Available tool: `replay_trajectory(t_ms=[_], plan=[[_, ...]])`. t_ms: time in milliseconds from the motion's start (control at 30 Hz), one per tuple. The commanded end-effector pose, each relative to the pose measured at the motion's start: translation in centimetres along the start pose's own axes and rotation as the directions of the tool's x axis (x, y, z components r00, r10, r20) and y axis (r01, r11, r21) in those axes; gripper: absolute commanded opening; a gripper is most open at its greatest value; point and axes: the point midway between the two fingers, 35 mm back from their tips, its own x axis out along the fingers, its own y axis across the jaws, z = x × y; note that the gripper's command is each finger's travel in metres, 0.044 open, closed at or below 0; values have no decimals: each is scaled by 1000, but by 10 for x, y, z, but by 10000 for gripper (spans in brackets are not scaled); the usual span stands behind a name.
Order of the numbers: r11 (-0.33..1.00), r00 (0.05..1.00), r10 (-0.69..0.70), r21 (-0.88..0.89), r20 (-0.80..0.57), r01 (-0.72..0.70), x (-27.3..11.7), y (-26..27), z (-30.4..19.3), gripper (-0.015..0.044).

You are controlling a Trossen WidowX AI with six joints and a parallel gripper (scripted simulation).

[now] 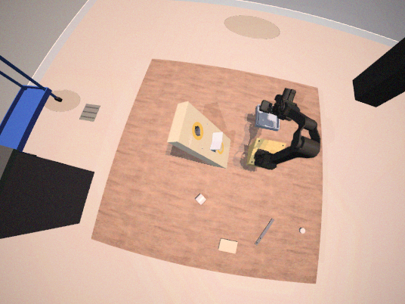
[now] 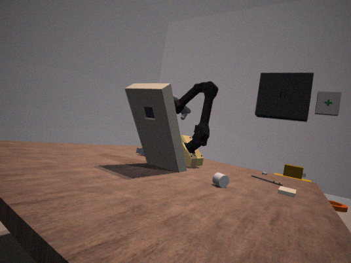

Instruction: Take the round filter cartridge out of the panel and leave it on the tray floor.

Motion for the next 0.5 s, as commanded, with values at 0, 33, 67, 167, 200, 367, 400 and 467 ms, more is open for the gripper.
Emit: replay_trajectory(t_ms=[0,33,67,167,200,367,400,467], plan=[[1000,1000,-4,-3,-12,4,20,-1,-16,0],[1000,1000,-4,-3,-13,4,24,-1,-19,0],[1000,1000,-4,-3,-13,4,29,-1,-23,0],[1000,1000,-4,-3,-13,4,39,-1,-31,0],[1000,1000,-4,-3,-13,4,40,-1,-31,0],[1000,1000,0,-1,-25,0,36,0,-30,105],[1000,1000,0,-1,-25,0,36,0,-30,131],[1000,1000,0,-1,-25,0,36,0,-30,184]])
